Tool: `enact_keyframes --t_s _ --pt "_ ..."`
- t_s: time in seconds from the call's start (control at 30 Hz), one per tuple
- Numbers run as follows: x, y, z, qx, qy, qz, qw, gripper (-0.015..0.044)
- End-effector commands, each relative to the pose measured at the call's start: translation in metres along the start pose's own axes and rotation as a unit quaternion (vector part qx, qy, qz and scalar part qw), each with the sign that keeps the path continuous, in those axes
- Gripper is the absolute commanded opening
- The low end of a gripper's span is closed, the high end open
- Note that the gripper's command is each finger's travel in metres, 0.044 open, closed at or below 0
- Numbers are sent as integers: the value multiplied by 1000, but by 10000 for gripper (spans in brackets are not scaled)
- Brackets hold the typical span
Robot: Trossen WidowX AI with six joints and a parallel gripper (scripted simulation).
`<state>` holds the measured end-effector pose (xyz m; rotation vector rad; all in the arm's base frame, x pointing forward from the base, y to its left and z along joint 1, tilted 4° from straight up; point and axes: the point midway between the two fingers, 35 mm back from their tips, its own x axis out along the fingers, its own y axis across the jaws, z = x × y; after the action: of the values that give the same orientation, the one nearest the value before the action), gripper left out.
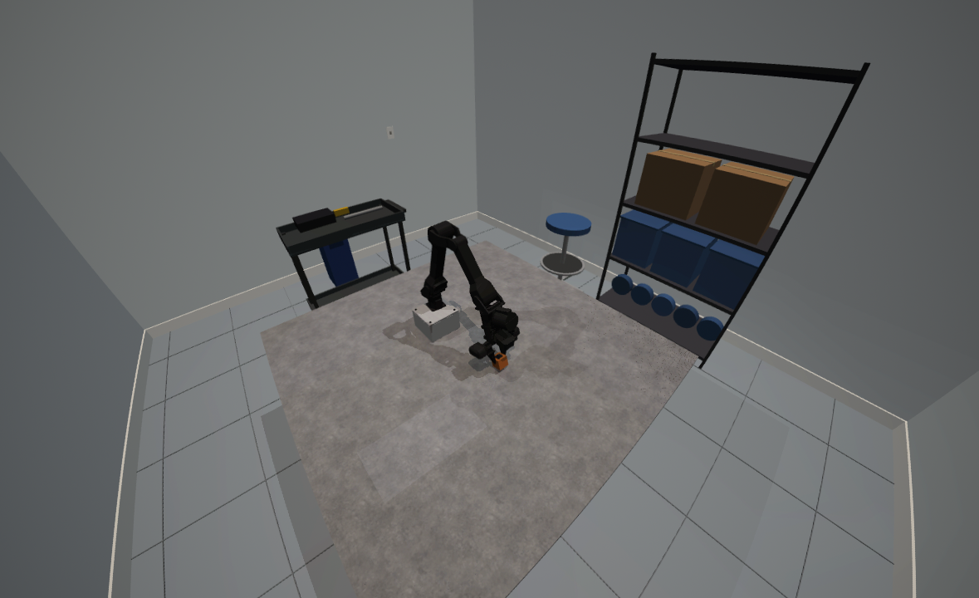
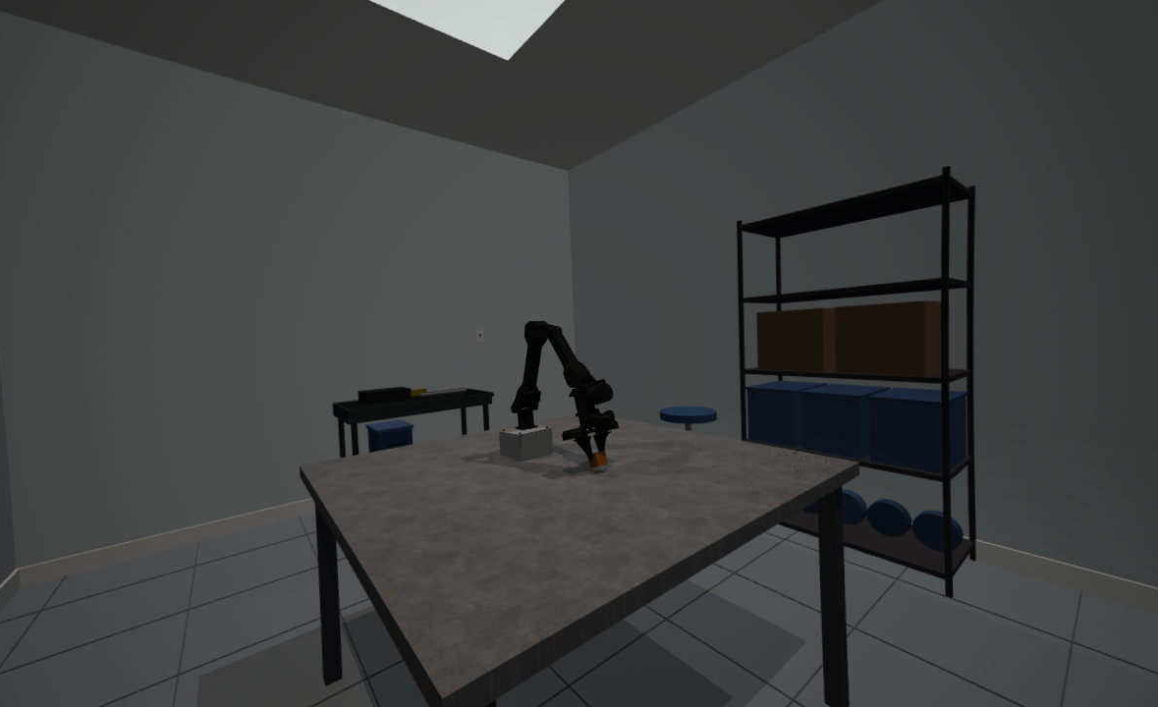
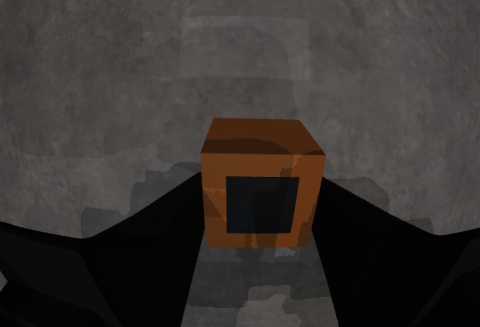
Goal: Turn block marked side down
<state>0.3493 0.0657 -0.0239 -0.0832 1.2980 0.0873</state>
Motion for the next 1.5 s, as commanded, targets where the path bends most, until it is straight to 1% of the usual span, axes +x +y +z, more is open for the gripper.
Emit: enact_keyframes --t_s 0.0,0.33,0.47,1.0,1.47 --pt "-2 -1 0 -2 -30 -2 1000 0" --pt "-5 -1 -5 0 -107 -1 994 0" --pt "-5 -1 -5 0 -113 -1 994 0" --pt "27 1 -2 -3 -216 -1 976 0" --pt "32 0 -10 -2 -308 -1 952 0"
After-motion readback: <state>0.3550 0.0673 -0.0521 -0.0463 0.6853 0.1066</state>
